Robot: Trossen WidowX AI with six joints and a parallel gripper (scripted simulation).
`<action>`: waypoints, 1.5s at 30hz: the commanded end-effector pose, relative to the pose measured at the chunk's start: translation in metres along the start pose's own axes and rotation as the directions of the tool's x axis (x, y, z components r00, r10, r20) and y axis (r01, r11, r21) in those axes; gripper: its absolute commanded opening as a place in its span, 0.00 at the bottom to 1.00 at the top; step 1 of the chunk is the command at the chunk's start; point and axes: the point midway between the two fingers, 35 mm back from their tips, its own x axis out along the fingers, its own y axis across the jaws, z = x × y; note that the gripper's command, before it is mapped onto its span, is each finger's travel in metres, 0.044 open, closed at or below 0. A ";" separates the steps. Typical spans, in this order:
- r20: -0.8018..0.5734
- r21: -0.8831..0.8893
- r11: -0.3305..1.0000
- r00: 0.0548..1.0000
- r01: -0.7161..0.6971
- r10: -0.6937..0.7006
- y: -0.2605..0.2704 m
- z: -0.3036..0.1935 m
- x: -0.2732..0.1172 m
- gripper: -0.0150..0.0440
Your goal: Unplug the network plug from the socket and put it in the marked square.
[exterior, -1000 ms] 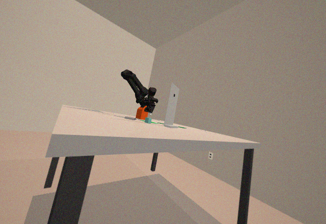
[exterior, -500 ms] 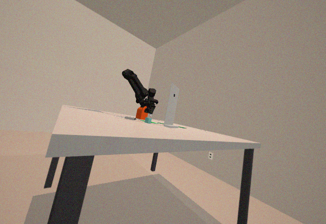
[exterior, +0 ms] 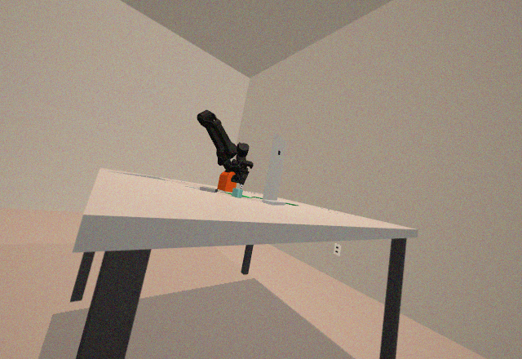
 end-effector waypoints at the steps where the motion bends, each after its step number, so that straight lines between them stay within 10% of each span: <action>1: -0.005 -0.005 1.000 1.000 0.001 -0.001 -0.002 -0.001 0.002 0.25; 45: -0.002 -0.008 1.000 1.000 -0.002 0.002 -0.017 0.002 0.019 0.25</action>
